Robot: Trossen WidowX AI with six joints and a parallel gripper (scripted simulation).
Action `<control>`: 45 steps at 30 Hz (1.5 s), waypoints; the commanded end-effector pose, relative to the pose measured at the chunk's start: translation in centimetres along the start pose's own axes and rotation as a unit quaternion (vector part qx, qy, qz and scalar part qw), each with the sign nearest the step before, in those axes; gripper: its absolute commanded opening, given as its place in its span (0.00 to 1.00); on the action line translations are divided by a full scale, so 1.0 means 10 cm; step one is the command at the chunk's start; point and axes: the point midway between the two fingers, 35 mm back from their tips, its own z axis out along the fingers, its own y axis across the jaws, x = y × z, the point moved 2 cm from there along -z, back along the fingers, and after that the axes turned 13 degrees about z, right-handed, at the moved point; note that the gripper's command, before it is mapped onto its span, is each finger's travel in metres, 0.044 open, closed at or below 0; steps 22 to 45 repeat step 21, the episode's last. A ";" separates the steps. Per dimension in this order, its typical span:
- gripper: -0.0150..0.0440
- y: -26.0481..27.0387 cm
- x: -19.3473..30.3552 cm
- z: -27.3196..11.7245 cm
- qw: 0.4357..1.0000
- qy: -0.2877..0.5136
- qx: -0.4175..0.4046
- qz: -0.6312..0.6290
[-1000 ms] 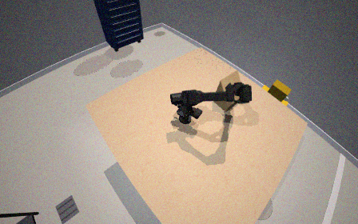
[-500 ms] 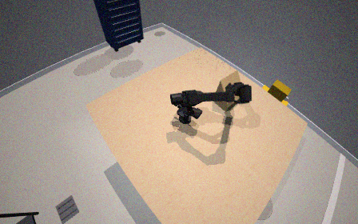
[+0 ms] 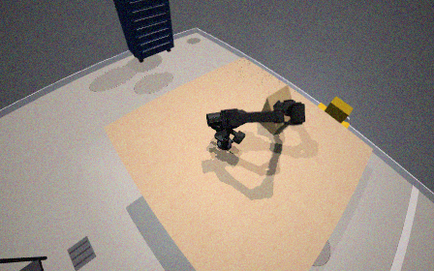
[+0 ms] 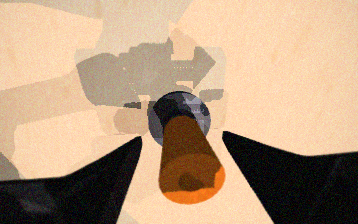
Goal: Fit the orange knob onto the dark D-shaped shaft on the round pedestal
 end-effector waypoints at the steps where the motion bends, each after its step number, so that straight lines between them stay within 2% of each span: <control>1: 1.00 0.00 0.00 0.00 1.000 0.000 0.000 0.002; 5: 1.00 0.00 0.00 -0.03 1.000 0.000 0.001 0.002; 10: 1.00 -0.02 -0.01 -0.83 1.000 0.001 0.004 0.001; 12: 1.00 -0.01 0.00 -0.96 1.000 0.000 0.002 0.000; 45: 1.00 -0.04 -0.01 -0.96 1.000 0.000 0.002 0.000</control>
